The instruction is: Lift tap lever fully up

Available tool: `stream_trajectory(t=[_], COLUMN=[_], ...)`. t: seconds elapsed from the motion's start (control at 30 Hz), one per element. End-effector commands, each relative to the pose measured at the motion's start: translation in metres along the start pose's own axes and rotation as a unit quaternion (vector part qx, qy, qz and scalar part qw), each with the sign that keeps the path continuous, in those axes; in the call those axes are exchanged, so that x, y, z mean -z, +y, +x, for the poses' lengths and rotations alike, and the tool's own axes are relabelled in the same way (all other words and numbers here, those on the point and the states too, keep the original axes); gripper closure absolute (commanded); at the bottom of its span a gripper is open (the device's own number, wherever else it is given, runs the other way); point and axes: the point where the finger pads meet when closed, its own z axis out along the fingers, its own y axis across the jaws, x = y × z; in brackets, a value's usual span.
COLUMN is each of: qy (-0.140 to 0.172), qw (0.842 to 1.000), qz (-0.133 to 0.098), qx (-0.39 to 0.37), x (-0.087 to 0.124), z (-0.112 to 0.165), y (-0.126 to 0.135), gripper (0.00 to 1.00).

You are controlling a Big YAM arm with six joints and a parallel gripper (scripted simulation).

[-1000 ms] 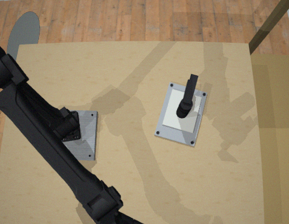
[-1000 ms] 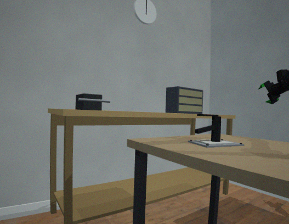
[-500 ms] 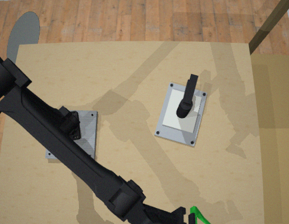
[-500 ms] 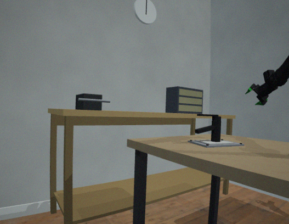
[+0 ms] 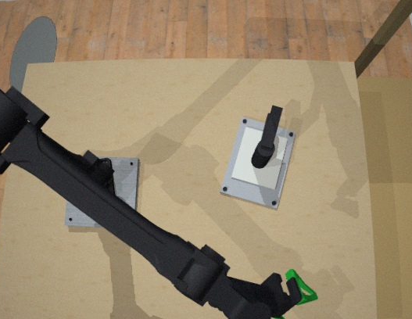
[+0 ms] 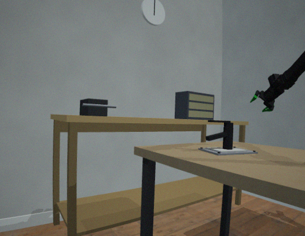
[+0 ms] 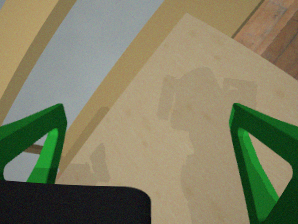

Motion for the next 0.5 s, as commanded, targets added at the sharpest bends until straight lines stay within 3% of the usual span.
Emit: stream_trajectory(t=[0.0,0.2,0.23,0.47], qy=[0.017,0.017,0.052,0.052], qw=[0.998,0.998,0.993,0.993], qz=[-0.005,-0.005,-0.003,-0.003], qx=[0.062,0.062,0.108,0.108], x=[-0.014,-0.014,-0.023,-0.023], z=[-0.009,-0.009,0.012,0.012], y=[0.033,0.033,0.052,0.052], gripper=[0.0,0.0,0.0,0.0])
